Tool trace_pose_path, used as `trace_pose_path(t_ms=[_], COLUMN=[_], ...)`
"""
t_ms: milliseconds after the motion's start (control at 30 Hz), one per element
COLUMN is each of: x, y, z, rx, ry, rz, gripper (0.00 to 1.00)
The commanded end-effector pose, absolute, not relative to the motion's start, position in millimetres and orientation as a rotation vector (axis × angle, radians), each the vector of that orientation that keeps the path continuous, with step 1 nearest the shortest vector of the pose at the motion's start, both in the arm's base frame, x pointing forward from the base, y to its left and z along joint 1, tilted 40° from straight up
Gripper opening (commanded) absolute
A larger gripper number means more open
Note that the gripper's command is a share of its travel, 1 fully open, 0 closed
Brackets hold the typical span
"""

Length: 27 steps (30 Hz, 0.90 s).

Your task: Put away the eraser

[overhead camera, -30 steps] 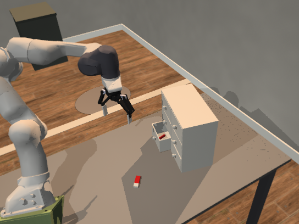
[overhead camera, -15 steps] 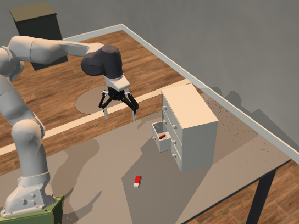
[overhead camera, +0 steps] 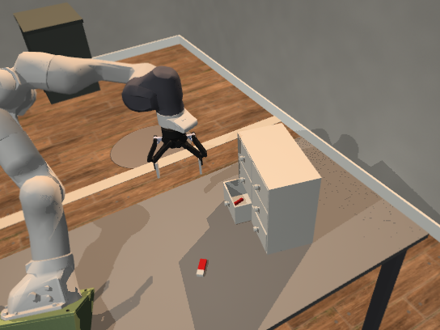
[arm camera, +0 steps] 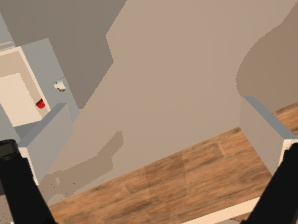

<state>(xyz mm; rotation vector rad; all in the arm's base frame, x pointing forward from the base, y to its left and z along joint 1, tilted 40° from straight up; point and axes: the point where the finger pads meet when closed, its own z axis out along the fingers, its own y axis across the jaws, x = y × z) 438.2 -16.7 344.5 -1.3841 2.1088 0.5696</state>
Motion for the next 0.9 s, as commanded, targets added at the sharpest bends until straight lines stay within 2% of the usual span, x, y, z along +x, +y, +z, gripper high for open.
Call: trace_pose_path(t_ms=[0,867], x=[440.1,446.7], y=[-18.5,-20.1], z=[344.4,344.6], rx=[-1.469,-1.599], ry=[2.033,1.911], rz=[0.530,0.471], gripper=[1.00,1.00])
